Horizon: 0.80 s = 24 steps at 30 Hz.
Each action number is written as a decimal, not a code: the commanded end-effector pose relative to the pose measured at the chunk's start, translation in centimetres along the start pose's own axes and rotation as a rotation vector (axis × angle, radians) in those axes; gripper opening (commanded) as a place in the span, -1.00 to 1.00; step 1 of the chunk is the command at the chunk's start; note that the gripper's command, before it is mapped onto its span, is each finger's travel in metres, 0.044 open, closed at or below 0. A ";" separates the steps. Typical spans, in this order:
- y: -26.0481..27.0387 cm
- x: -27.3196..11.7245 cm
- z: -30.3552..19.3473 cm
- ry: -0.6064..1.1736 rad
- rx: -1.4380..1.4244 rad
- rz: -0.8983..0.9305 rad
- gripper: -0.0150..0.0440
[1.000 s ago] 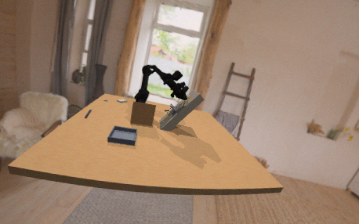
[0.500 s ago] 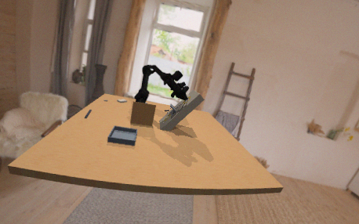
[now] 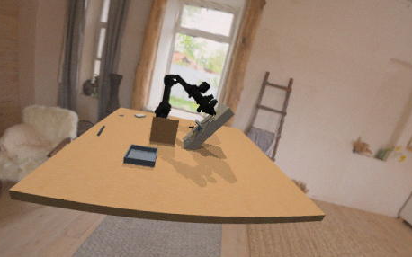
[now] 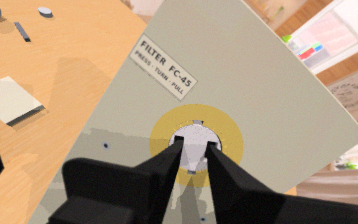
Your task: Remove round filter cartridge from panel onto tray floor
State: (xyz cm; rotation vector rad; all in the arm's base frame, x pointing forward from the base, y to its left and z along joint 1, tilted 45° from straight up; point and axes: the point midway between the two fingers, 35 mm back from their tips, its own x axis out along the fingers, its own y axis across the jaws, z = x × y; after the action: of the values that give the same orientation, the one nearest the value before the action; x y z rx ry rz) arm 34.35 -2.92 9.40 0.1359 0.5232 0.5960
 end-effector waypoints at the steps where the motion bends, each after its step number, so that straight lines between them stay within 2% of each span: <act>1: 0.0 0.4 -0.1 0.003 0.005 -0.003 -0.12; 22: 0.0 1.1 -0.1 0.003 0.004 -0.003 -0.12; 24: 0.0 0.7 0.0 -0.004 0.003 0.001 -0.16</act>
State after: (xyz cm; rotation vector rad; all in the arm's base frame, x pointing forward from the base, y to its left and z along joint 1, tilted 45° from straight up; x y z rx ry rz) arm 34.89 -2.56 9.09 0.1417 0.5197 0.5952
